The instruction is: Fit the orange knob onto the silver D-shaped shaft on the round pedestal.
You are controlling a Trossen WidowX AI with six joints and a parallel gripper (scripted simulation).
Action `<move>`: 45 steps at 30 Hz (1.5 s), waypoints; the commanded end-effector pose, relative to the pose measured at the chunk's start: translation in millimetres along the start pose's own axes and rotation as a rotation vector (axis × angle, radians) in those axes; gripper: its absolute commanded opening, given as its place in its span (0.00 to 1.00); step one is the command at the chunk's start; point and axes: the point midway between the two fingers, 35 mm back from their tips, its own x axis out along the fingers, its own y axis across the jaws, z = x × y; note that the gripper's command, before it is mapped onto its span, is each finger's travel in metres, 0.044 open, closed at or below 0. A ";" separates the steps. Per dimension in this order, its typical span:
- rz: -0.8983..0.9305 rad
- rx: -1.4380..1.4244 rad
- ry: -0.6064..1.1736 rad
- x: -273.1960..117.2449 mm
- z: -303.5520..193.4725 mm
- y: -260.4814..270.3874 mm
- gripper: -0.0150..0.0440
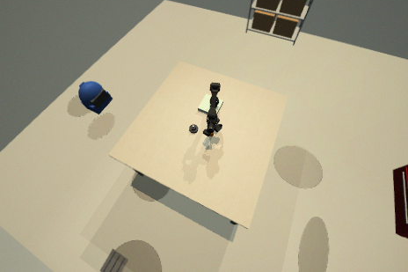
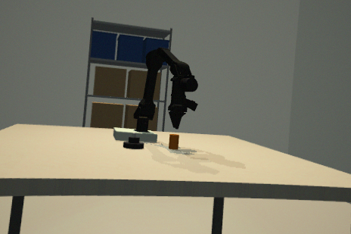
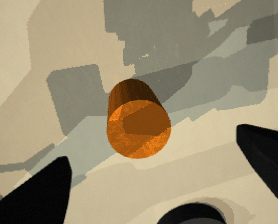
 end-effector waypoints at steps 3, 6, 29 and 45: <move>0.015 -0.003 0.002 -4.3 -1.8 3.1 1.00; 0.015 -0.003 0.002 8.4 -1.9 3.3 1.00; 0.015 -0.003 0.002 41.3 -1.1 2.0 1.00; 0.015 -0.003 0.002 66.8 -1.7 3.5 1.00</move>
